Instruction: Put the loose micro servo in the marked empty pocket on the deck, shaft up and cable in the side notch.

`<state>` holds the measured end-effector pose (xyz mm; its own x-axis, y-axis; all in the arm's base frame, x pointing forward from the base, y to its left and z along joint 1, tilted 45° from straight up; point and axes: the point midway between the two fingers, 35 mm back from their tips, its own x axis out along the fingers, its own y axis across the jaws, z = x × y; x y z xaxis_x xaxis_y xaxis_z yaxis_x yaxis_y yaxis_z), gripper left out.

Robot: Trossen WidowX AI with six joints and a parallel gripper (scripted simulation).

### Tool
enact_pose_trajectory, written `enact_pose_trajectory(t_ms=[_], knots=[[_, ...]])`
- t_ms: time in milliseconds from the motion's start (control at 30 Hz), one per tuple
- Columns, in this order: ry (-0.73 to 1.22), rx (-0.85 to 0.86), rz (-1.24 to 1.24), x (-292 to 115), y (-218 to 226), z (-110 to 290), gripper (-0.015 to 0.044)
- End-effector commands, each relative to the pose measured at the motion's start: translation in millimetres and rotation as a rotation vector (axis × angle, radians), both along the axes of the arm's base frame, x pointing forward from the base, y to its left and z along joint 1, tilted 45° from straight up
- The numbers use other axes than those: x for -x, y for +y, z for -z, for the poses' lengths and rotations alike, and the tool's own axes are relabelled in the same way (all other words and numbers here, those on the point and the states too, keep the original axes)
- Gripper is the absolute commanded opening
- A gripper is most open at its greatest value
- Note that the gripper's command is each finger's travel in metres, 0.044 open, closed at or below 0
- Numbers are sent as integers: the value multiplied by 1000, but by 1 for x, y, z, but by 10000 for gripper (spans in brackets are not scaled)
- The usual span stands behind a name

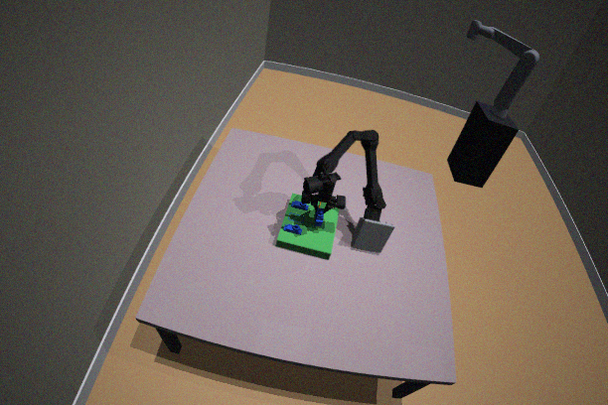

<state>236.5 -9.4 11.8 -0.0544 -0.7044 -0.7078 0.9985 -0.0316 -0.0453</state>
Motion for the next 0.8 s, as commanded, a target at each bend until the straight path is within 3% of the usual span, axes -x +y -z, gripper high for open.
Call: enact_pose_trajectory(t_ms=[0,767], knots=[[81,-14,-86,-2,2,0,0],[635,-55,-647,-2,2,0,0]])
